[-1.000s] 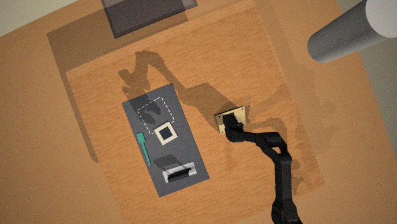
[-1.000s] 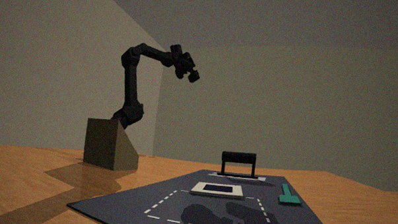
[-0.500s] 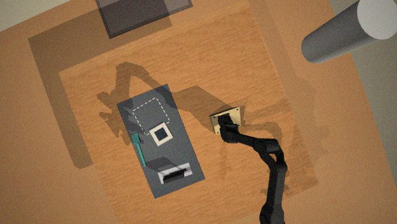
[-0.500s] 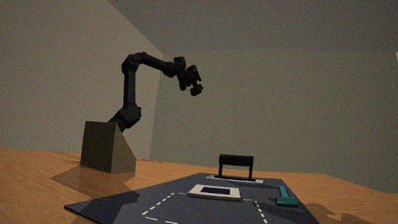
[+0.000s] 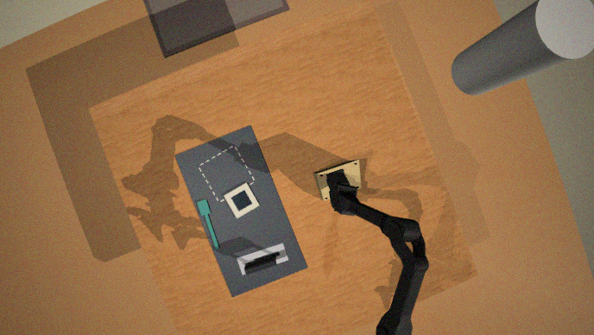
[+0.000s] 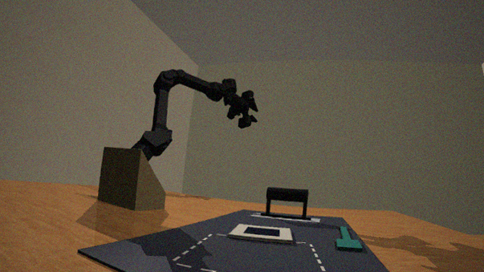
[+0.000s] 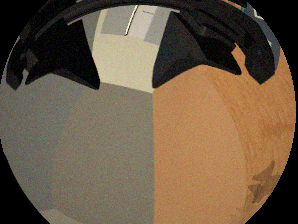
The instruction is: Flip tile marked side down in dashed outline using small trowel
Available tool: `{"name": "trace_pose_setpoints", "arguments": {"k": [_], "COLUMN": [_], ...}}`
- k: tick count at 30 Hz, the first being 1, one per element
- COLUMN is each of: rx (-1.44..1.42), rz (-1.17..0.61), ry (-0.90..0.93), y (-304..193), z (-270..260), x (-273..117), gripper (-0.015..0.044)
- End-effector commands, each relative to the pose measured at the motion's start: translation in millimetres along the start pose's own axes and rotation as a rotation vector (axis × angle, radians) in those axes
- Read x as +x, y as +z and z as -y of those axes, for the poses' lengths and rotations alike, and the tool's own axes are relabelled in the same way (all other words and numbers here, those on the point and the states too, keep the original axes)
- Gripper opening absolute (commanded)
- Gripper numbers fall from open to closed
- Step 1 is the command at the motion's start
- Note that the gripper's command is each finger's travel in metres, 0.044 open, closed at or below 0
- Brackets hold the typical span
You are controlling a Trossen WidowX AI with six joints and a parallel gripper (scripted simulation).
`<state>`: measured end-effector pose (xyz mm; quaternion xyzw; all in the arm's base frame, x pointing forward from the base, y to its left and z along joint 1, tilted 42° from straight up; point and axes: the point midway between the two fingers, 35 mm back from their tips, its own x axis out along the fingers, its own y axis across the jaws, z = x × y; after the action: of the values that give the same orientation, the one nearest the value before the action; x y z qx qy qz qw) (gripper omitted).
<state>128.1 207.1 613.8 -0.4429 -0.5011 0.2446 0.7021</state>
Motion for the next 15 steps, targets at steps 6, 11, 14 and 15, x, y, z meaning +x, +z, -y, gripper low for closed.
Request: {"name": "trace_pose_setpoints", "arguments": {"k": [6,11,14,15], "rx": [0.154,0.248,0.306,0.325], "rz": [-0.067,-0.121,-0.158,-0.17], "ry": [0.151,0.229,0.273,0.287], "y": [-29,-48,-59,-63], "z": [-47,-73,-89,-94], "x": [18,24,26,27], "gripper": [0.027,0.027,0.027,0.027]}}
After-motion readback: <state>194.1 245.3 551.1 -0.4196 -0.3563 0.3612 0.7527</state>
